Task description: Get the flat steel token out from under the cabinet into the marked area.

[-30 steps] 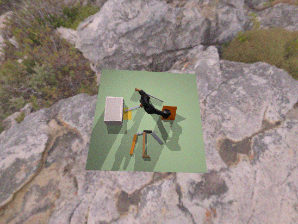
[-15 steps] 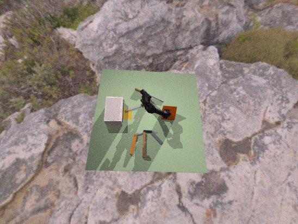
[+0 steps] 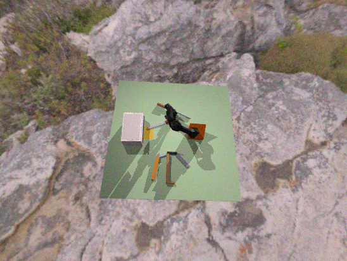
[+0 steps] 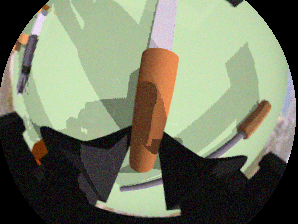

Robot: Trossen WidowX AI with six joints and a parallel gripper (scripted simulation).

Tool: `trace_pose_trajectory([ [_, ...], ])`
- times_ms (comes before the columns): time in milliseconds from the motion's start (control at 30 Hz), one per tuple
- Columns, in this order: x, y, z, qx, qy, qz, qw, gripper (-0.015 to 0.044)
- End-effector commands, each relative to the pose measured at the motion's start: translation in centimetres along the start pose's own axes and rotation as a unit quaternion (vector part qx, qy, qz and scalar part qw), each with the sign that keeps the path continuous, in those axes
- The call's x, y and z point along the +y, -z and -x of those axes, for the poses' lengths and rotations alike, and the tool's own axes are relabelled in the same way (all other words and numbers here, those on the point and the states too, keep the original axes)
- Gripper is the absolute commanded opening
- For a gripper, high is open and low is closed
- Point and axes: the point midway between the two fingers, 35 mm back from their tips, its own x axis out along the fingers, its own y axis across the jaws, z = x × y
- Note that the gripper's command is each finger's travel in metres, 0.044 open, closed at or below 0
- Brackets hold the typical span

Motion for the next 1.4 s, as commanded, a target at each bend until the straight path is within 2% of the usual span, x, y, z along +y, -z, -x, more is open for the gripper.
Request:
trace_pose_trajectory([
  [0, -0.04, 0.08, 0.11, -0.003, 0.000, -0.021, 1.000, 0.0000],
  [1367, -0.09, 0.11, 0.12, -0.003, 0.000, -0.183, 0.983, 0.0000],
])
